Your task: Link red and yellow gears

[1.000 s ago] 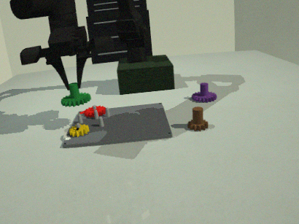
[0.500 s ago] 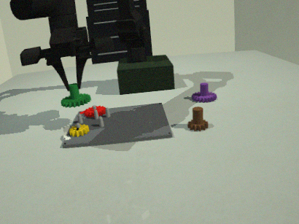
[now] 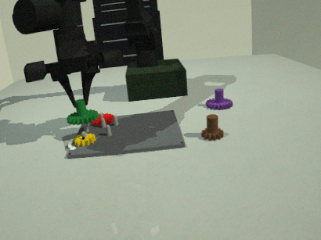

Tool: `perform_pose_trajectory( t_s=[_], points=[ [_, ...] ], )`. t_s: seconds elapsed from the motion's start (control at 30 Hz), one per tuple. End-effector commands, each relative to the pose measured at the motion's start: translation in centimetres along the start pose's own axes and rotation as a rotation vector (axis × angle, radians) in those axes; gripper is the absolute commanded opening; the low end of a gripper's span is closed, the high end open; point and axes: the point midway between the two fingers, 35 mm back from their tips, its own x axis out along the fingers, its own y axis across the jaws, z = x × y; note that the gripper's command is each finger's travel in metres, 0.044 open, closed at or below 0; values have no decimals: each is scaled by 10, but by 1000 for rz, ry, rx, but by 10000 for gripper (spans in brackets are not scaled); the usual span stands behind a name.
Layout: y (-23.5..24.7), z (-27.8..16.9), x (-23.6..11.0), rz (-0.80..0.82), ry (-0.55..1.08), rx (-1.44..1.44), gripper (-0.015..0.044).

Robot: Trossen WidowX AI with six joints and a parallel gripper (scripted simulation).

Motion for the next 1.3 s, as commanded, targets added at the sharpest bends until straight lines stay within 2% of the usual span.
perform_pose_trajectory(
  t_s=[0.0, 0.37, 0.57, 1.27],
  points=[
    [2, 0, 6, 7, 0, 28, 0],
    [3, -1, 23, 7, 1, 201, 0],
    [2, -1, 22, 7, 1, 272, 0],
    [2, -1, 26, 7, 0, -28, 0]
  ],
)
